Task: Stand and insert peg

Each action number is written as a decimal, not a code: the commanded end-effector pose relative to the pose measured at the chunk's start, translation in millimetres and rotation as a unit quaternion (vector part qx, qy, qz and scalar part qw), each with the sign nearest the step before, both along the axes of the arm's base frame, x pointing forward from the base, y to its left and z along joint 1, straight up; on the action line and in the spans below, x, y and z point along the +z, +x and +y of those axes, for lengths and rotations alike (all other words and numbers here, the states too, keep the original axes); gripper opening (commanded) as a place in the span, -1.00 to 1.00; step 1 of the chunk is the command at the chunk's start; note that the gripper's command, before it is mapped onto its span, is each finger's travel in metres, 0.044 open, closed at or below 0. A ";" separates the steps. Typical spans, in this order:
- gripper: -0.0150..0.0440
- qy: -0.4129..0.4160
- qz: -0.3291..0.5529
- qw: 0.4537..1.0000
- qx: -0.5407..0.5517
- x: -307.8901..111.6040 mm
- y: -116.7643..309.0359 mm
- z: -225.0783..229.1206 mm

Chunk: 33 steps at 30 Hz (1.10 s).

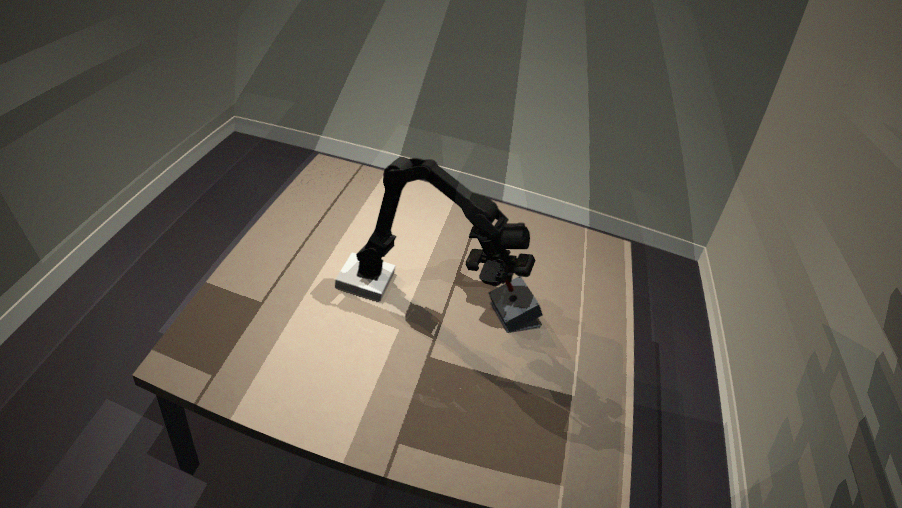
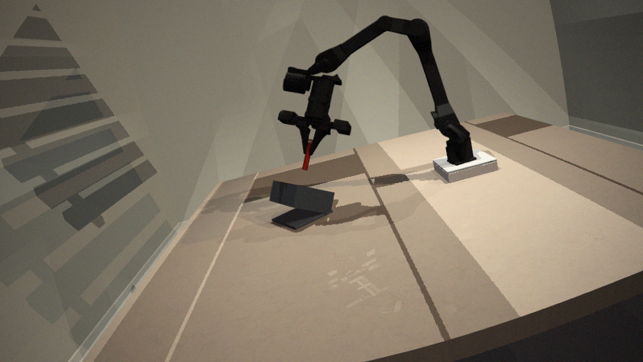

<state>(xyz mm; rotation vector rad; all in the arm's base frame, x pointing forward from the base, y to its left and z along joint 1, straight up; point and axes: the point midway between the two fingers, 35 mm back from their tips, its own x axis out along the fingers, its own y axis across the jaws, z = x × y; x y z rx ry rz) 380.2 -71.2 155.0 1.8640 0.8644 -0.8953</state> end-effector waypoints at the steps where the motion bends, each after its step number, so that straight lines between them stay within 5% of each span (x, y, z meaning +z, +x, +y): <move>1: -0.49 0.002 0.007 1.000 0.001 -12.1 2.3 3.8; 33: -0.49 0.001 0.004 1.000 0.004 -28.4 13.5 8.0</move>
